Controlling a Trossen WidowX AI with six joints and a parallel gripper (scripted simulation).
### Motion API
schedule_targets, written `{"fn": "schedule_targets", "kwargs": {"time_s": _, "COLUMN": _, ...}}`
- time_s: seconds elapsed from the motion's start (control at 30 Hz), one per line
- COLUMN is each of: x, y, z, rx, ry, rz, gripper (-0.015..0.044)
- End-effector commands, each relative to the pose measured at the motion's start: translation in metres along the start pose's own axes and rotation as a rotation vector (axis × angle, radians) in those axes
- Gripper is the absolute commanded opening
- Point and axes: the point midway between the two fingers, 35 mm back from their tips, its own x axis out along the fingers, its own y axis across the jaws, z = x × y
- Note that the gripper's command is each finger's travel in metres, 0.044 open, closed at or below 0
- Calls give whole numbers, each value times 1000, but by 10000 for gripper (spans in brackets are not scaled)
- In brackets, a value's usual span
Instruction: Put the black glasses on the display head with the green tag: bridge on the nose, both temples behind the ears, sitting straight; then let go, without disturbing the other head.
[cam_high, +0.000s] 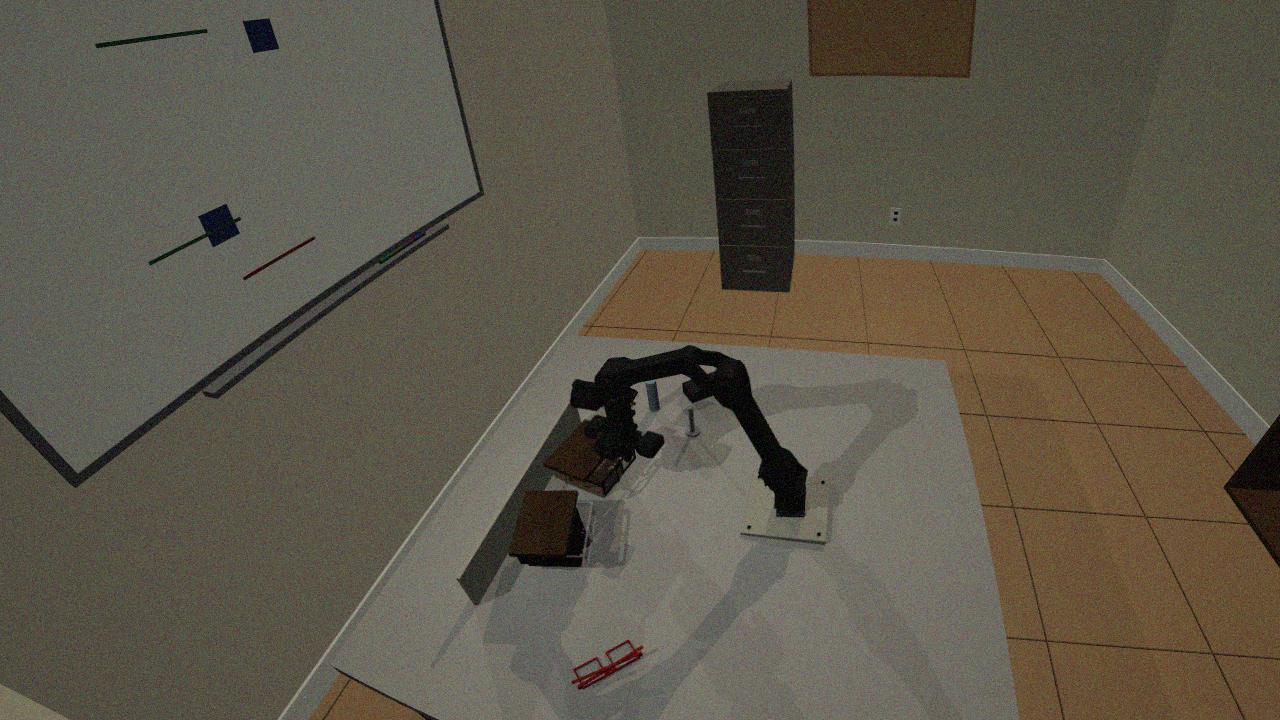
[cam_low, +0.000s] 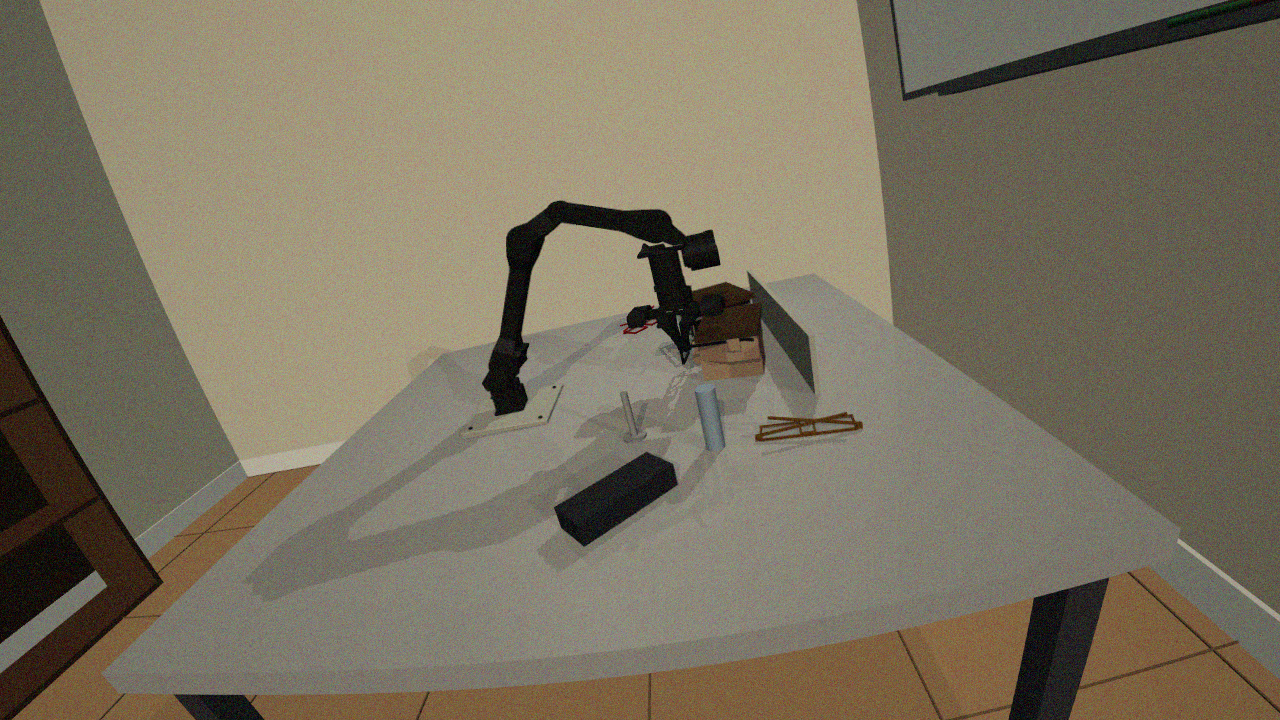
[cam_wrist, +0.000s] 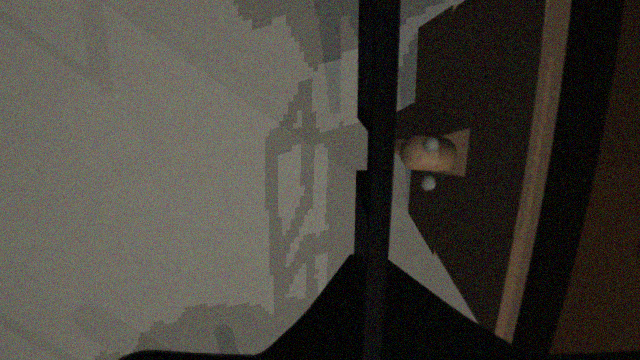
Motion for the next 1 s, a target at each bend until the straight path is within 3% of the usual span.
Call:
{"fn": "schedule_targets", "kwargs": {"time_s": 0.0, "x": 1, "y": -1, "z": 0, "rx": -5, "ry": -3, "rz": 1, "gripper": 0}}
{"fn": "schedule_targets", "kwargs": {"time_s": 0.8, "x": 7, "y": -1, "z": 0, "rx": -5, "ry": -3, "rz": 1, "gripper": 0}}
{"fn": "schedule_targets", "kwargs": {"time_s": 0.93, "x": 6, "y": 0, "z": 0, "rx": 0, "ry": 0, "rz": 1, "gripper": 105}}
{"fn": "schedule_targets", "kwargs": {"time_s": 0.97, "x": 6, "y": 0, "z": 0, "rx": 0, "ry": 0, "rz": 1, "gripper": 107}}
